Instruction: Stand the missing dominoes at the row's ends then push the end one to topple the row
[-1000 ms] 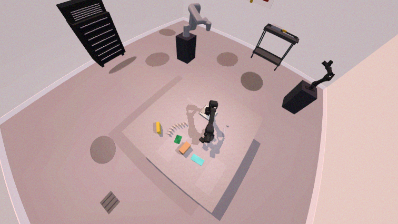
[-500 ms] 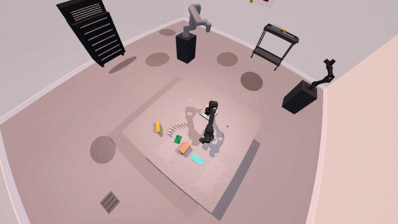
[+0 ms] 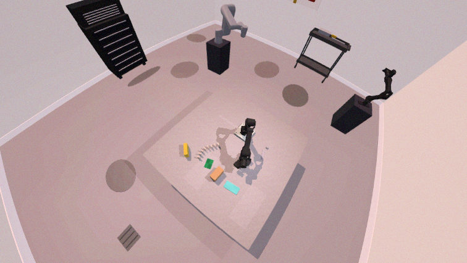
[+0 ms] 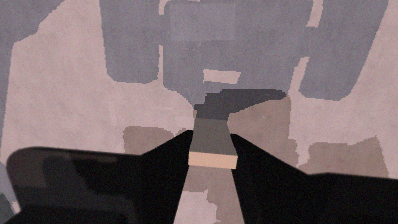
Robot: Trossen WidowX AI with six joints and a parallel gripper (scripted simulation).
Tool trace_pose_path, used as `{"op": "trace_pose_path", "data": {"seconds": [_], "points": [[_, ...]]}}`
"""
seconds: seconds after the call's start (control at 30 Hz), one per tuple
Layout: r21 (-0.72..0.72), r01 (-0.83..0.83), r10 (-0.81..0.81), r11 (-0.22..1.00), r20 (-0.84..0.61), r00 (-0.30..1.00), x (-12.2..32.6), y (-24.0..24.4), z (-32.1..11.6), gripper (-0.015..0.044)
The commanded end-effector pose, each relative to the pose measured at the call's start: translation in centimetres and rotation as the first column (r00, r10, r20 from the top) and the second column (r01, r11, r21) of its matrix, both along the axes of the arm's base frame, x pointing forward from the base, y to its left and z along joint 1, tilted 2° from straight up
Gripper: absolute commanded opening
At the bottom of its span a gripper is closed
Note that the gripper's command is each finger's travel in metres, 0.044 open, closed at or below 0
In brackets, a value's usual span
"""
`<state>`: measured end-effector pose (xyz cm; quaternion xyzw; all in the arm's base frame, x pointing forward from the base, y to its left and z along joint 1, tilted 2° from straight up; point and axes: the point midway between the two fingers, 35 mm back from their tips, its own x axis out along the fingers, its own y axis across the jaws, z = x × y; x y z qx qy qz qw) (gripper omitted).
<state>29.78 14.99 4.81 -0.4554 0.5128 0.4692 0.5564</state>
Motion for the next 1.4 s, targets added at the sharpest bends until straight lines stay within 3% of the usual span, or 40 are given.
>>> {"op": "trace_pose_path", "data": {"seconds": [0.0,0.13,0.43,0.63,0.73,0.83,0.97,1.1,1.2,1.3,1.37], "points": [[-0.003,0.001,-0.001,1.0,0.003,1.0,0.1,0.0,0.0,0.0107],[-0.002,0.001,-0.001,1.0,0.003,1.0,0.2,0.0,0.9,0.0107],[0.0,0.0,0.0,1.0,0.0,1.0,-0.4,-0.7,13.1,0.0107],[-0.001,0.009,-0.009,1.0,0.001,1.0,-0.4,-0.8,13.4,0.0107],[-0.005,0.144,-0.144,0.99,0.007,0.99,0.1,-2.8,13.2,0.0107],[-0.009,0.404,-0.404,0.915,0.017,0.915,0.9,-6.8,13.0,0.0107],[-0.003,0.752,-0.752,0.66,-0.003,0.66,0.8,-12.8,12.7,0.0107],[-0.006,0.96,-0.96,0.279,-0.034,0.279,-0.5,-18.3,12.5,0.0107],[-0.017,0.999,-0.997,-0.046,-0.054,-0.046,-2.1,-22.1,12.3,0.0107],[-0.032,0.931,-0.928,-0.365,-0.071,-0.366,-4.1,-25.5,12.1,0.0107],[-0.04,0.87,-0.867,-0.491,-0.076,-0.492,-5.1,-26.8,12.1,0.0107]]}}
